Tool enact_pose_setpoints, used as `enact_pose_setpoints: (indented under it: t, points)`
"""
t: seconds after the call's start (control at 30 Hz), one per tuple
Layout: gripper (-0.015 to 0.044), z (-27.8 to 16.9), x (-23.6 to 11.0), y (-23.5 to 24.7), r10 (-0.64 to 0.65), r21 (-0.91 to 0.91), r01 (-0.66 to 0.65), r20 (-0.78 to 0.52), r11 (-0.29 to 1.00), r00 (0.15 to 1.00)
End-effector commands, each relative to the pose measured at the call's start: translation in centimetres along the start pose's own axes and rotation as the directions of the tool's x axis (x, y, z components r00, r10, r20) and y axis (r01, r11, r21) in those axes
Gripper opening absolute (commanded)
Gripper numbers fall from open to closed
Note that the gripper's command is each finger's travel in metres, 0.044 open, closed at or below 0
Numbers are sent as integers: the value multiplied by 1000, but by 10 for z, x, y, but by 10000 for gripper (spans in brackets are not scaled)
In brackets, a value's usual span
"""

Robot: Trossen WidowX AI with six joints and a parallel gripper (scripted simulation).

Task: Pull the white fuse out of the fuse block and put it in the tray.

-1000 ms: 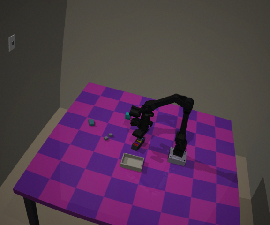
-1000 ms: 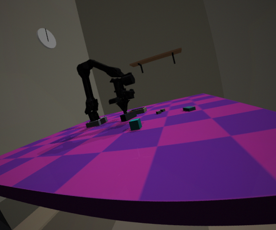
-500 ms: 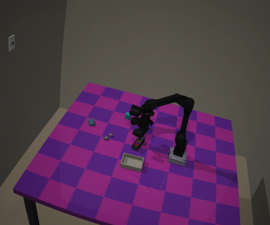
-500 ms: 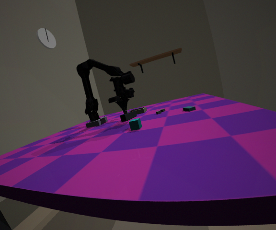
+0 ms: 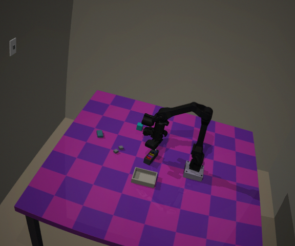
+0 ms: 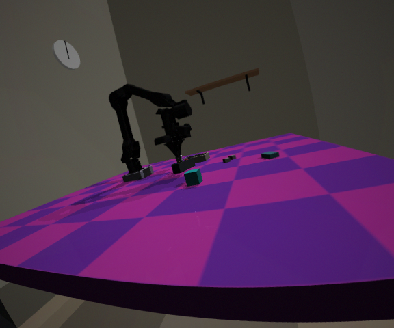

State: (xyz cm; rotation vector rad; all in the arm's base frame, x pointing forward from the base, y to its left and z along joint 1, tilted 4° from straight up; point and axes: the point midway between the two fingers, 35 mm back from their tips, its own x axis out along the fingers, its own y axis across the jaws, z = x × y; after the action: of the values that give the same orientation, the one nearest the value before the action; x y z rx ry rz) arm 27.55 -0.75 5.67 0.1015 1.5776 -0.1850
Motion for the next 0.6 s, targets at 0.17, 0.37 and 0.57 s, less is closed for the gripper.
enact_pose_setpoints:
  t: [0.17,0.37,0.57]
  points:
    - [0,1,-6,0,2,-1,-2,4,1000,1000]
    - [0,1,-9,0,2,-1,-2,4,1000,1000]
    - [0,1,-13,0,2,-1,-2,4,1000,1000]
